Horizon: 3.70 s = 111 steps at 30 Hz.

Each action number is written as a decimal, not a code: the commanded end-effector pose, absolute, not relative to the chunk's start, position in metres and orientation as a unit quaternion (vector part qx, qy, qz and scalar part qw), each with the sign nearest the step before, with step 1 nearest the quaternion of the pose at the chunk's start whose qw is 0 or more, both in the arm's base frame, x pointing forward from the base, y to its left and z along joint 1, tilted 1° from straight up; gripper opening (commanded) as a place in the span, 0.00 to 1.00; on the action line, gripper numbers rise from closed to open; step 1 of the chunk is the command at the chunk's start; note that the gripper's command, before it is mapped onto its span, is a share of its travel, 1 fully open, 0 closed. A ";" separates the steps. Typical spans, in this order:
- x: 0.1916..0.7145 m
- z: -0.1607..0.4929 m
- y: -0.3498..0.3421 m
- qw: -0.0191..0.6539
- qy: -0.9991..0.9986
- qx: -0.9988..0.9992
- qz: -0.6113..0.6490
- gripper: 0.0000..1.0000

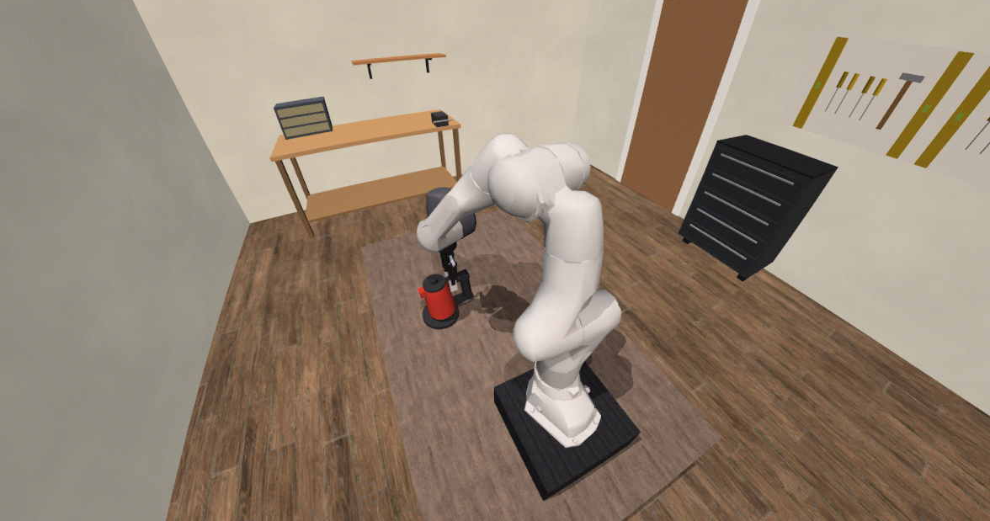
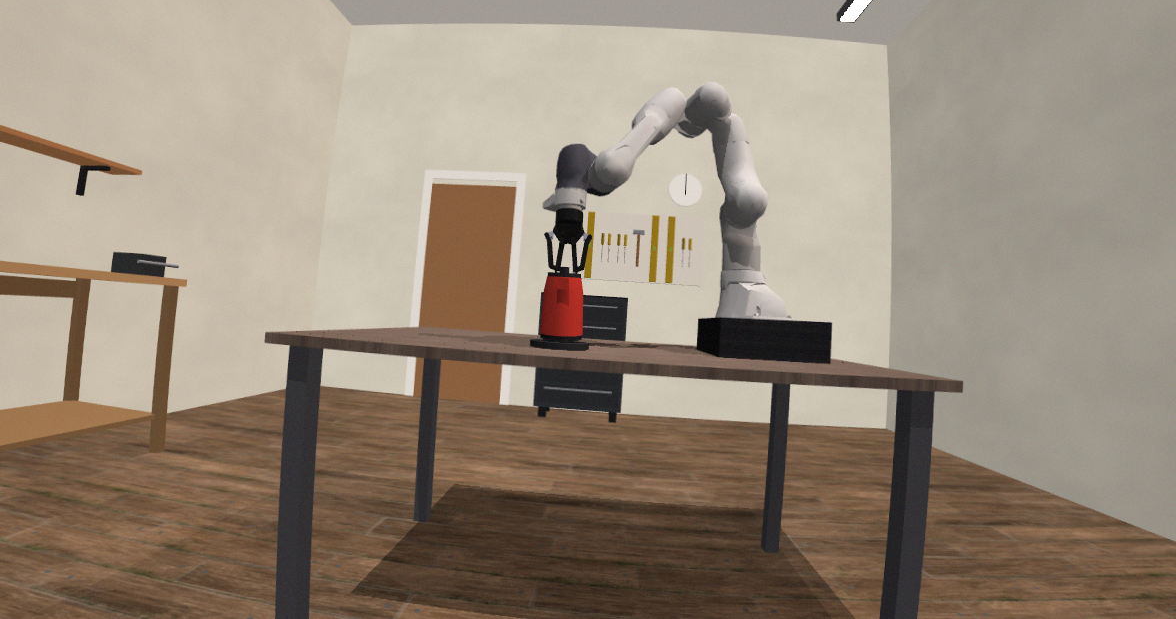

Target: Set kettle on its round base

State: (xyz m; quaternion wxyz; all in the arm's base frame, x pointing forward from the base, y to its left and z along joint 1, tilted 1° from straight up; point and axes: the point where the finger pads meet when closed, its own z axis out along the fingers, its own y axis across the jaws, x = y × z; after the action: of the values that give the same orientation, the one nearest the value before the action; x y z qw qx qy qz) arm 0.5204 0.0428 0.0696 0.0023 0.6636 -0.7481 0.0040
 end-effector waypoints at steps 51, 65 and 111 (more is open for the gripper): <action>0.525 0.069 0.041 -0.002 -0.751 0.661 0.009 0.00; 0.525 0.066 0.041 -0.002 -0.751 0.661 0.009 0.00; 0.525 0.062 0.041 -0.002 -0.751 0.661 0.009 0.00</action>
State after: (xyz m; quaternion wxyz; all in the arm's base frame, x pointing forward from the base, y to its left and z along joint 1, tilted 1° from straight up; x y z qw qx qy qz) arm 0.5228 0.0412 0.0637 0.0006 0.6637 -0.7479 0.0072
